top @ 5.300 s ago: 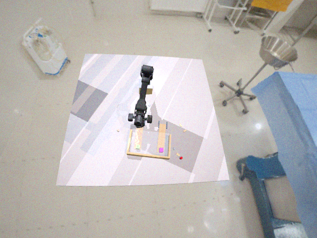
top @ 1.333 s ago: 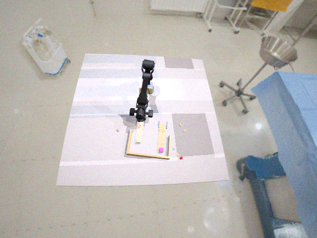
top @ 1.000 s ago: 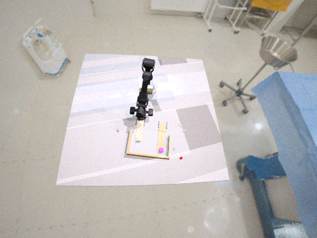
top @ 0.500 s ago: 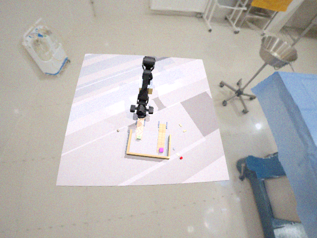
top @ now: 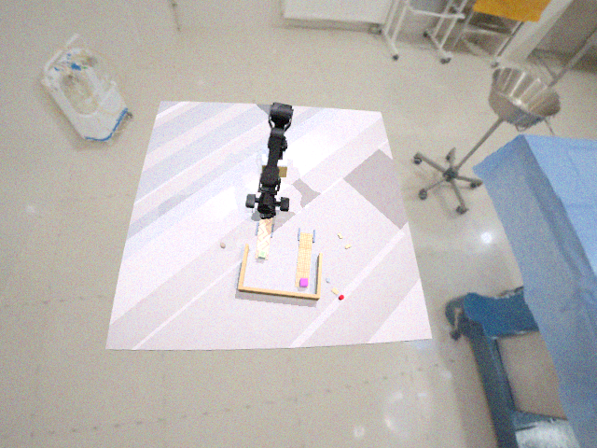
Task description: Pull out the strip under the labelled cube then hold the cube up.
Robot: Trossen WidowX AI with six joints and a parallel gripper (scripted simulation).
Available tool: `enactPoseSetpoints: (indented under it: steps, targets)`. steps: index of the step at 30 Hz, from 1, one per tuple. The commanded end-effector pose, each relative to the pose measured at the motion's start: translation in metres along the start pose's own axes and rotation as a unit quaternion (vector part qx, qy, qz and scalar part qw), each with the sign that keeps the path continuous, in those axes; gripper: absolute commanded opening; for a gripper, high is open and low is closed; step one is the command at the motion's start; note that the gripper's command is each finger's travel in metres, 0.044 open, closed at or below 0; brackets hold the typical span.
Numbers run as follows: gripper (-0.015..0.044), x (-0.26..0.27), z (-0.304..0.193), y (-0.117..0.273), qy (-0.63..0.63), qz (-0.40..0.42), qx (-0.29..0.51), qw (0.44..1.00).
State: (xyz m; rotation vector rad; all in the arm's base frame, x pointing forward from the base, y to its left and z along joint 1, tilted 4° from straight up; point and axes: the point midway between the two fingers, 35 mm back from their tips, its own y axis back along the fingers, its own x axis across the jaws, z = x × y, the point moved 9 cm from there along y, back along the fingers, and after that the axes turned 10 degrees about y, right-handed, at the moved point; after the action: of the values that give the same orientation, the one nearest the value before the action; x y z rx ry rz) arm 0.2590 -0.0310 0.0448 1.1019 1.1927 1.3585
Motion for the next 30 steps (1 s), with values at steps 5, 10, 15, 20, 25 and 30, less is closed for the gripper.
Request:
enactPoseSetpoints:
  steps: [5,10,15,20,25,30]
  targets:
    - [0.0000,0.004,-0.018,-0.004,0.000,0.002,0.018,1.000]
    - [0.0000,0.005,-0.023,-0.004,0.000,0.002,0.018,1.000]
    - [0.0000,0.006,-0.028,-0.004,0.000,0.002,0.018,1.000]
    - [0.0000,0.007,-0.033,-0.004,0.000,0.003,0.018,1.000]
    - [0.0000,0.008,-0.038,-0.003,0.000,0.003,0.018,1.000]
    - [0.0000,0.009,-0.043,-0.003,0.000,0.003,0.019,1.000]
